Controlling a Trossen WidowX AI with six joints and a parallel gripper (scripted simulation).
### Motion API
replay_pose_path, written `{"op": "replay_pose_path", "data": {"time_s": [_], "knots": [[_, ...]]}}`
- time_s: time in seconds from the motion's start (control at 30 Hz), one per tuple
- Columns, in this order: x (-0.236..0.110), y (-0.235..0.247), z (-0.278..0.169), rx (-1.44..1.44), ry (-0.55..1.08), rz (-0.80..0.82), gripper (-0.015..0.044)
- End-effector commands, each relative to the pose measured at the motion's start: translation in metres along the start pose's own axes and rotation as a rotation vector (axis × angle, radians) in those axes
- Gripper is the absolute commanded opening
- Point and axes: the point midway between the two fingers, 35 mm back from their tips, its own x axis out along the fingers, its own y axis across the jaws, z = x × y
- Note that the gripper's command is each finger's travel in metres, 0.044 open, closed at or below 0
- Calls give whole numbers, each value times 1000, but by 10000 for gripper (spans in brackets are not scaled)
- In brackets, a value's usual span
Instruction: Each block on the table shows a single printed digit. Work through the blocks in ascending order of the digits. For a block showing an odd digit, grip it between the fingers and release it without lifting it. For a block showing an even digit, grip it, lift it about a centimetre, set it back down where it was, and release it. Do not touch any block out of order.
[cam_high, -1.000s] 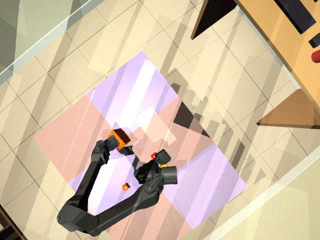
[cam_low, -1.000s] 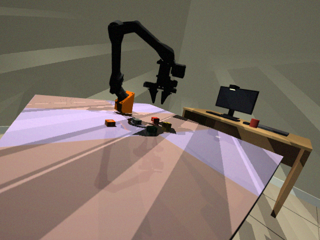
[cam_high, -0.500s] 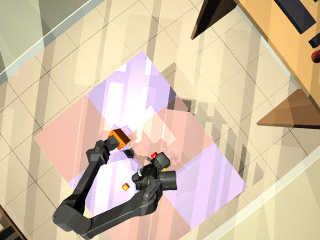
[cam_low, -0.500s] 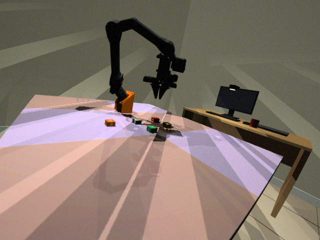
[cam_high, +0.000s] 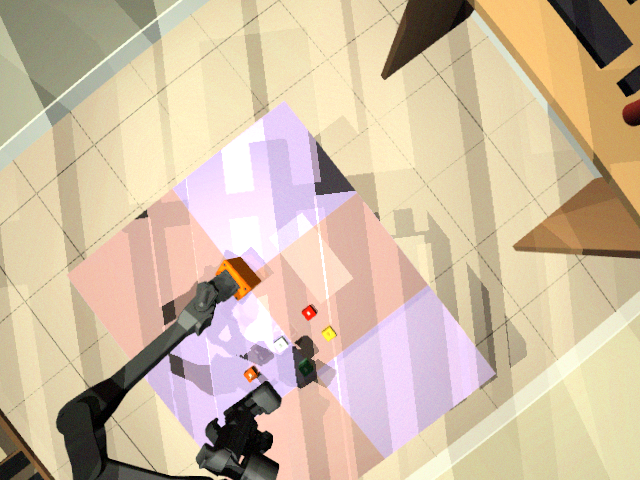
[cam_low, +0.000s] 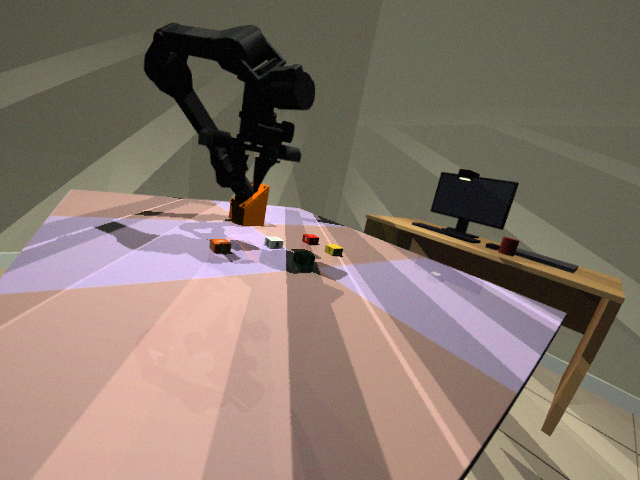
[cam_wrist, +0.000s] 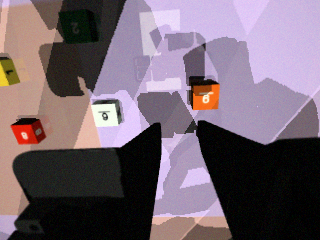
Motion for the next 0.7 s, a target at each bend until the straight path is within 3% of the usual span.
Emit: {"op": "replay_pose_path", "data": {"time_s": [0.0,0.13,0.2,0.37,0.5,0.67], "knots": [[-2,-43,-9,1,-3,-26,120],[-2,-43,-9,1,-3,-26,120],[7,-43,-8,1,-4,-24,172],[70,-46,-8,3,-5,-27,304],[78,-46,-9,3,-5,-30,400],[81,-46,-9,3,-5,-30,400]]}}
